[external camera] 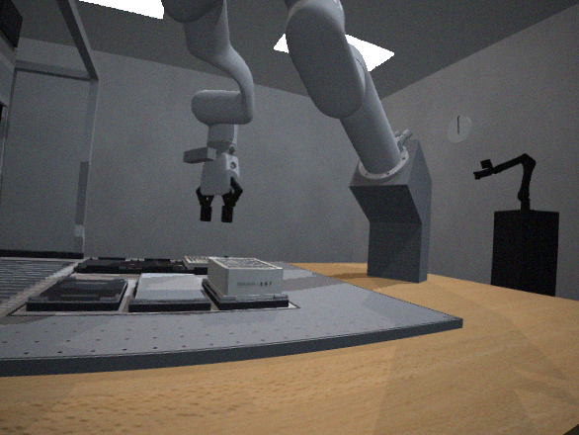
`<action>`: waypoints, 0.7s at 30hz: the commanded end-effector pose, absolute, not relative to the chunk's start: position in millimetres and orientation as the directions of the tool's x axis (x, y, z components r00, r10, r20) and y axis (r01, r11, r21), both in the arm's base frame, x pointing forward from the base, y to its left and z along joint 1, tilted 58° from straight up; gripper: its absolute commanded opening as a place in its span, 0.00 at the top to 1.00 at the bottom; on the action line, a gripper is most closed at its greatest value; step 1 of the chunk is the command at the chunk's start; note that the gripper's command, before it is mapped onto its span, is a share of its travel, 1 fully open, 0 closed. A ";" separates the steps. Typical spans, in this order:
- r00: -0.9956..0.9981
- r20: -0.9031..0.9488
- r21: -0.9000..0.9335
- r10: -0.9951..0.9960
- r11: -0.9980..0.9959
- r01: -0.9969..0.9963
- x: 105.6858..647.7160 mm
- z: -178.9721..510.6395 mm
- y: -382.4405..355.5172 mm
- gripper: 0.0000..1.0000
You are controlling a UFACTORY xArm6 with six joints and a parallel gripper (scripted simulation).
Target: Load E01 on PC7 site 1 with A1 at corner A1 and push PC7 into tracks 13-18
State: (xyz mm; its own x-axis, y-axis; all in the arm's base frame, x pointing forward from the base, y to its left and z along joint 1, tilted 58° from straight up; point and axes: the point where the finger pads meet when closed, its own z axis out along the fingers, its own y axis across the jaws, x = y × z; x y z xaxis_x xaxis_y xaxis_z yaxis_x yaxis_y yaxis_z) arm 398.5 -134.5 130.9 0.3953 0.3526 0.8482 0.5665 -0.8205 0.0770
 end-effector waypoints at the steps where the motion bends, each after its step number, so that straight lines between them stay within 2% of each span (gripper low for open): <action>1: 0.478 0.848 -0.047 0.229 -0.865 0.499 383.0 122.6 -122.1 0.18; 15: 0.635 0.762 -0.374 -0.126 -0.886 0.273 345.4 98.7 -89.3 0.18; 21: 0.636 0.761 -0.377 -0.130 -0.886 0.271 345.4 98.7 -89.3 0.18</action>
State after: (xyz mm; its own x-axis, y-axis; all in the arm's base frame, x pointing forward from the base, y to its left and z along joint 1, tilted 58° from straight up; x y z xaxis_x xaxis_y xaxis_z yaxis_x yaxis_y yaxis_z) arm 346.0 -89.2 98.6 0.6326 -0.1221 0.7648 0.2779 -0.8859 -0.3713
